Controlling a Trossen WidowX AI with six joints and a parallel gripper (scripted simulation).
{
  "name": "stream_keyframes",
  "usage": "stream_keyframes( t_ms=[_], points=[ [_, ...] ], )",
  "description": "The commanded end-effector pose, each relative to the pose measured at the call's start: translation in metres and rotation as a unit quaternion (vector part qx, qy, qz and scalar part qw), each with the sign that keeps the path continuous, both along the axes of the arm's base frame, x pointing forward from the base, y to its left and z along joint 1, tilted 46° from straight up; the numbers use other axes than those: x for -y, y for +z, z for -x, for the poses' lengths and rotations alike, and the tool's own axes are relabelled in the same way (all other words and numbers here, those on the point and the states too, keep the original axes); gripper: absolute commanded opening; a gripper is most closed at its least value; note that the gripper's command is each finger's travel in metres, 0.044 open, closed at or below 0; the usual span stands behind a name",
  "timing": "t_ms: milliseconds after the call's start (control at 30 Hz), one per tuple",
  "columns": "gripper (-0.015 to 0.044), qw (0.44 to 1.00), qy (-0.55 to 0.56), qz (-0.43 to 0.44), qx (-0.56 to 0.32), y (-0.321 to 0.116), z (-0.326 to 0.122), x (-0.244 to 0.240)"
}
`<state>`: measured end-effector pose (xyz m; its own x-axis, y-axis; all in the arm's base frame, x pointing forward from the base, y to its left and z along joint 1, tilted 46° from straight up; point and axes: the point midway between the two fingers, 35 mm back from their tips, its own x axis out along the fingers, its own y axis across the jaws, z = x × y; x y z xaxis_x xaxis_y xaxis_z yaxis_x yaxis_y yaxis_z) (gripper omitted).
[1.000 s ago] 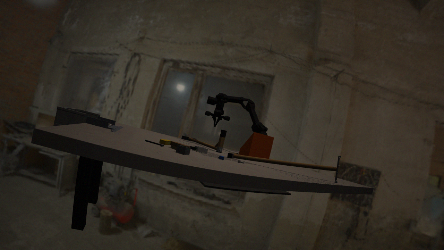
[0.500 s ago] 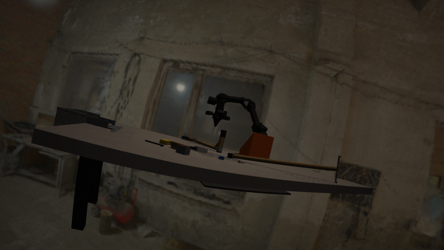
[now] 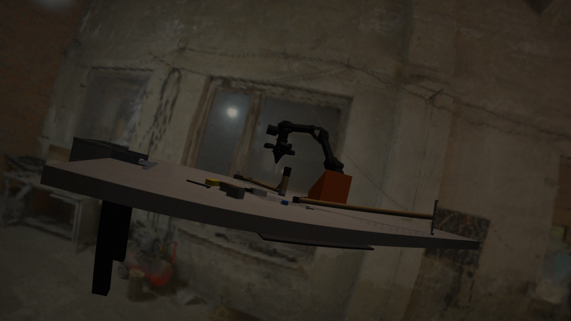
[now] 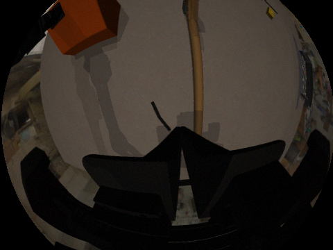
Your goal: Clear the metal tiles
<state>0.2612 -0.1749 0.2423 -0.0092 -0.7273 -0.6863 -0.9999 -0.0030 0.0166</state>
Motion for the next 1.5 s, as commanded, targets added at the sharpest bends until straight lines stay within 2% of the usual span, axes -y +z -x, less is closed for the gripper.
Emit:
stream_keyframes(
  t_ms=[0, 1467],
  points=[
    [0.0, 1.0, 0.0, -0.004, -0.005, -0.01, -0.002, 0.008],
    [0.0, 1.0, 0.0, -0.002, -0.005, -0.087, -0.001, 0.091]
  ],
)
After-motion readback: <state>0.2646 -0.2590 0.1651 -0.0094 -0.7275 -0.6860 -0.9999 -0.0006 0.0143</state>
